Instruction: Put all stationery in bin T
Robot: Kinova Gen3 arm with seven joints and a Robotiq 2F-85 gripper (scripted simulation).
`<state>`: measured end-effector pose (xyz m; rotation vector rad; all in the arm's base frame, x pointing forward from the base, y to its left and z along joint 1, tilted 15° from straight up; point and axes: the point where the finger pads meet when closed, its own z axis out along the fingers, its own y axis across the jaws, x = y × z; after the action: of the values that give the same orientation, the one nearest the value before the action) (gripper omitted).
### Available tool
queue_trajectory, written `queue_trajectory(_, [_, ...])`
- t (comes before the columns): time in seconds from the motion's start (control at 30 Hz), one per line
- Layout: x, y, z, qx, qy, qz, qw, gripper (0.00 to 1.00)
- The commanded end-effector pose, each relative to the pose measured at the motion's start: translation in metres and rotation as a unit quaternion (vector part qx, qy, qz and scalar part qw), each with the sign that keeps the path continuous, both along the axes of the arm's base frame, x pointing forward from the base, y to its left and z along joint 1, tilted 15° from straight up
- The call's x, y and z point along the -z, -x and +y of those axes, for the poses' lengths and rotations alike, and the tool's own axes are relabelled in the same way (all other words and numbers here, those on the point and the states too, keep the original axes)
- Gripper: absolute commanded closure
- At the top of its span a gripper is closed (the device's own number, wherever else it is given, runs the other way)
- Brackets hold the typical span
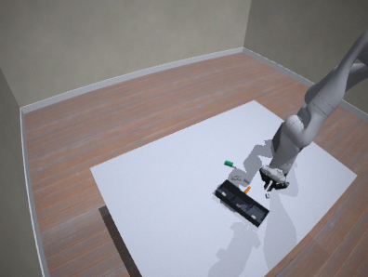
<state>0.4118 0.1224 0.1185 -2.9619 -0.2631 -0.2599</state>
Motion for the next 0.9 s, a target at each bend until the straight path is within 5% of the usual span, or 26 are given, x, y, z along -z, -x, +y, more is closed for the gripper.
queue_trajectory(0.0, [-0.034, -0.002, 0.007, -0.007, -0.008, -0.016, 1.0, 0.91])
queue_trajectory(0.53, [-0.042, 0.0, 0.005, -0.007, -0.008, -0.016, 1.0, 0.91])
queue_trajectory(0.57, [-0.034, 0.004, 0.005, -0.032, -0.003, -0.021, 0.999, 0.7])
queue_trajectory(0.87, [0.032, 0.04, 0.006, -0.247, 0.035, -0.06, 0.967, 0.7])
